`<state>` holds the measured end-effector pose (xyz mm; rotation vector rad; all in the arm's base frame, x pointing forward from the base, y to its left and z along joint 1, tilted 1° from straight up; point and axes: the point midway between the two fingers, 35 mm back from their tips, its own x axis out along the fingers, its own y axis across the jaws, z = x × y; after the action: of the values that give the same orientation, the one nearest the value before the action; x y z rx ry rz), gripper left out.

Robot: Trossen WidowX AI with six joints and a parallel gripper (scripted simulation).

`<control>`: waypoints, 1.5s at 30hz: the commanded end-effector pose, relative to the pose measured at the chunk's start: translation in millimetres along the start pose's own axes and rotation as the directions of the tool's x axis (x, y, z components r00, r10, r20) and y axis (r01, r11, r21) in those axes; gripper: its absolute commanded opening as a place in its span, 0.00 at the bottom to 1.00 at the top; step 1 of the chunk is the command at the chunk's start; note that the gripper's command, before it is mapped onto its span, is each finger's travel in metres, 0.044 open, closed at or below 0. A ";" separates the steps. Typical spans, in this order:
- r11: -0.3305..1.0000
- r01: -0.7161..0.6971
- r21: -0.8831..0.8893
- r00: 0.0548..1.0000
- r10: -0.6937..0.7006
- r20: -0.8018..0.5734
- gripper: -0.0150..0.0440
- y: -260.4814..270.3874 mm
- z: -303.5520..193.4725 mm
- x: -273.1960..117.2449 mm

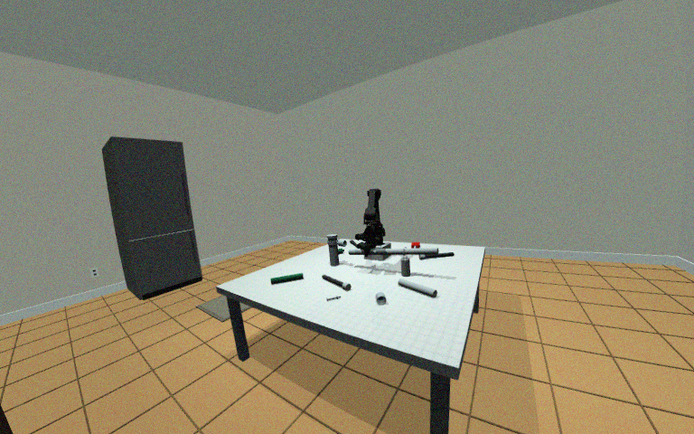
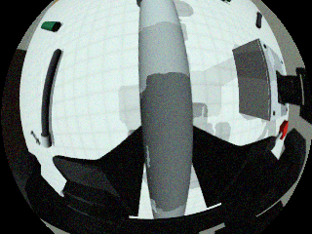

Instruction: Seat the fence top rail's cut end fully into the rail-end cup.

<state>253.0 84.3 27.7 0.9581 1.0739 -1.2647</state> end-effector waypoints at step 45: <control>1.000 -0.011 0.001 0.994 0.011 0.106 0.25 4.8 24.7 -31.7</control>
<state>255.8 70.9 59.7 0.8820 0.9966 -1.2956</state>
